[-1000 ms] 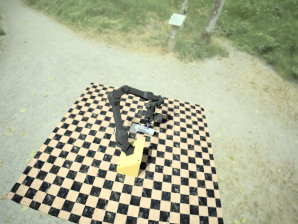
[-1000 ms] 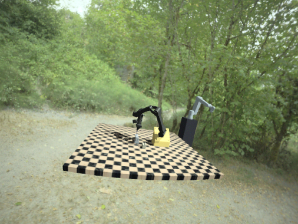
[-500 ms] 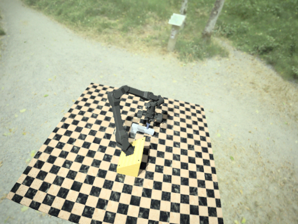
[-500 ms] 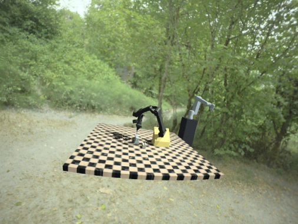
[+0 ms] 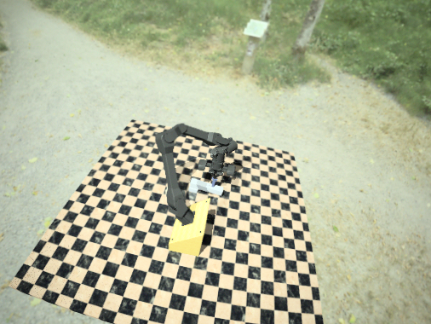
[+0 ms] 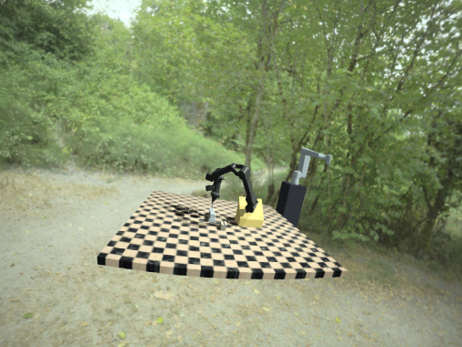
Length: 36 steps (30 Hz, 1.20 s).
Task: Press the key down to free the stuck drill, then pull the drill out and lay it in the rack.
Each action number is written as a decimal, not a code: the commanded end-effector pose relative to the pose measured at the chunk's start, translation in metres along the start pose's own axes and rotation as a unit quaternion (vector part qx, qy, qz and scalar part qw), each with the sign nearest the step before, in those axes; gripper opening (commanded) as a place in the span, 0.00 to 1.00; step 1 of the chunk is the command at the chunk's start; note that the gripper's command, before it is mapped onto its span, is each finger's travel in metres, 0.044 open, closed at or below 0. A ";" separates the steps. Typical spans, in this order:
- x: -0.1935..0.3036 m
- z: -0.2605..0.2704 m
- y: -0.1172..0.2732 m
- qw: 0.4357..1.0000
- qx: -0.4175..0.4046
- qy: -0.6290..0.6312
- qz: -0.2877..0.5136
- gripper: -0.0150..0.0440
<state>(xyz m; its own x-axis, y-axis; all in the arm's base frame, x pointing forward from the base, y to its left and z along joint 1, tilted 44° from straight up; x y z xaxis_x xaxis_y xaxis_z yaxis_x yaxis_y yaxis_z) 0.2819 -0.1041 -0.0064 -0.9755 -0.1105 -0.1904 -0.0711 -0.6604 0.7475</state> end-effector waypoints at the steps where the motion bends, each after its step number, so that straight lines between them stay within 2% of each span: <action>1: 0.001 0.007 -0.024 0.999 -0.021 0.005 0.023 0.25; 22: 0.000 0.008 -0.027 0.999 -0.021 0.005 0.023 0.25; 25: -0.002 0.006 -0.015 1.000 -0.020 0.005 0.023 0.39; 31: -0.007 -0.001 0.045 1.000 -0.020 0.005 0.024 0.65; 34: -0.007 -0.001 0.047 1.000 -0.020 0.005 0.024 0.79; 36: -0.013 0.007 0.038 0.999 -0.013 0.049 0.015 0.88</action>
<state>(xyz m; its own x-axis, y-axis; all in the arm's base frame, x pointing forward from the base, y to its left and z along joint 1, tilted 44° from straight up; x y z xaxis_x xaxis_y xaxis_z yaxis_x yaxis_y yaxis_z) 0.2882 -0.1356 0.0289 -0.9703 -0.1447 -0.1940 -0.0479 -0.6708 0.7401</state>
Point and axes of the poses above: the point midway between the two fingers, 35 mm back from their tips, its own y axis back along the fingers, its own z axis across the jaws, x = y × z, the point moved 4 cm from there along y, back along the fingers, and after that the axes turned 14 degrees about y, right-handed, at the moved point
